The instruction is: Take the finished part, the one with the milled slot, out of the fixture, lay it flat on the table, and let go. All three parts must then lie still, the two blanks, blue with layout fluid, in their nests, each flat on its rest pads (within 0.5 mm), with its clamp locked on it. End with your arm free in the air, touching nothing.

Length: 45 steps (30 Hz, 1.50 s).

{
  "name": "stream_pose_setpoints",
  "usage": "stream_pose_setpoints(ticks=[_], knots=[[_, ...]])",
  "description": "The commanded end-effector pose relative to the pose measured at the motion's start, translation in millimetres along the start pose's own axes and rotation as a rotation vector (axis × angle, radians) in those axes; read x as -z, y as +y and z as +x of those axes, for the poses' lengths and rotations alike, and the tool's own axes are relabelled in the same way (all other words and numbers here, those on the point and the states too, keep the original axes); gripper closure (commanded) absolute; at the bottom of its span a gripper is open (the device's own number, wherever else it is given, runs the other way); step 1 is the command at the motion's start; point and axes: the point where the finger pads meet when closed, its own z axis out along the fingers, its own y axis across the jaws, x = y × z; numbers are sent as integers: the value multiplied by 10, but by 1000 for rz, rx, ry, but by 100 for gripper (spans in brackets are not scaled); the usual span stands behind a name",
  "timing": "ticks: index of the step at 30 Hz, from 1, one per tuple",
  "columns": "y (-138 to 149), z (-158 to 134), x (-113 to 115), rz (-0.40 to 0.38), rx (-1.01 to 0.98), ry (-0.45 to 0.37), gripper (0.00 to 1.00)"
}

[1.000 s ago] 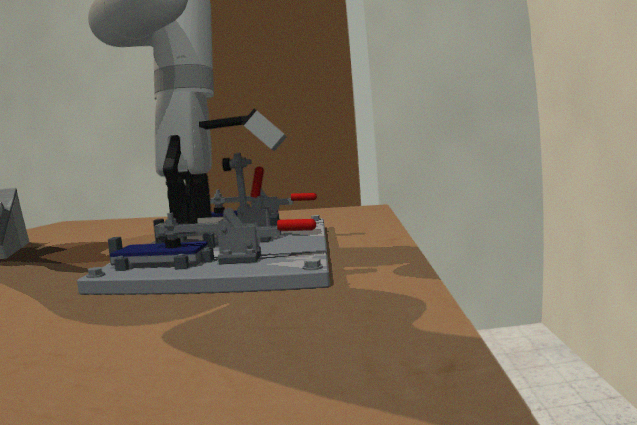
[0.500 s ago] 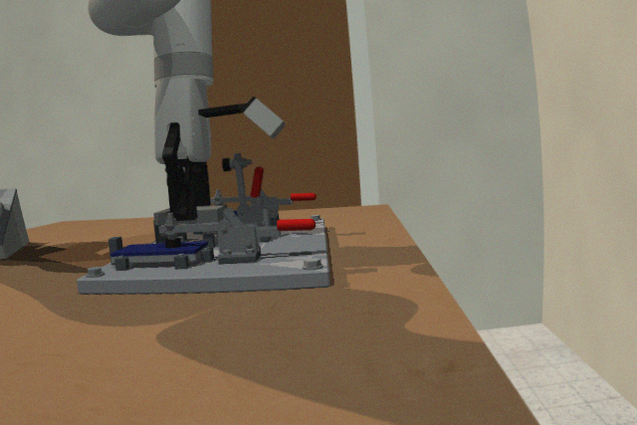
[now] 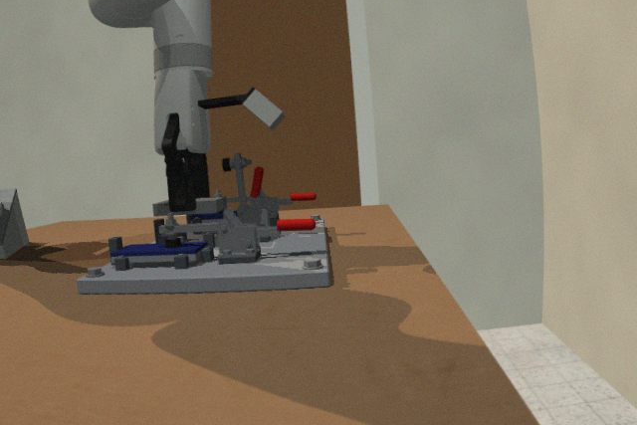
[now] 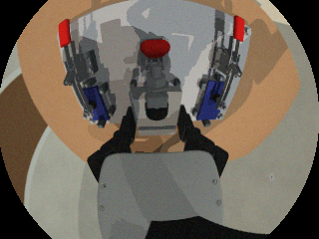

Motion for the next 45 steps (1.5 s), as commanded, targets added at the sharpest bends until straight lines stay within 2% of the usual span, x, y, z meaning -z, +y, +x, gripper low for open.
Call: stream_pose_setpoints(ticks=[1,19,34,45], knots=[[-1,13,18,1,-1,3,100],[-1,8,48,1,-1,3,100],[-1,-55,312,1,-1,3,100],[-1,-69,368,1,-1,3,100]])
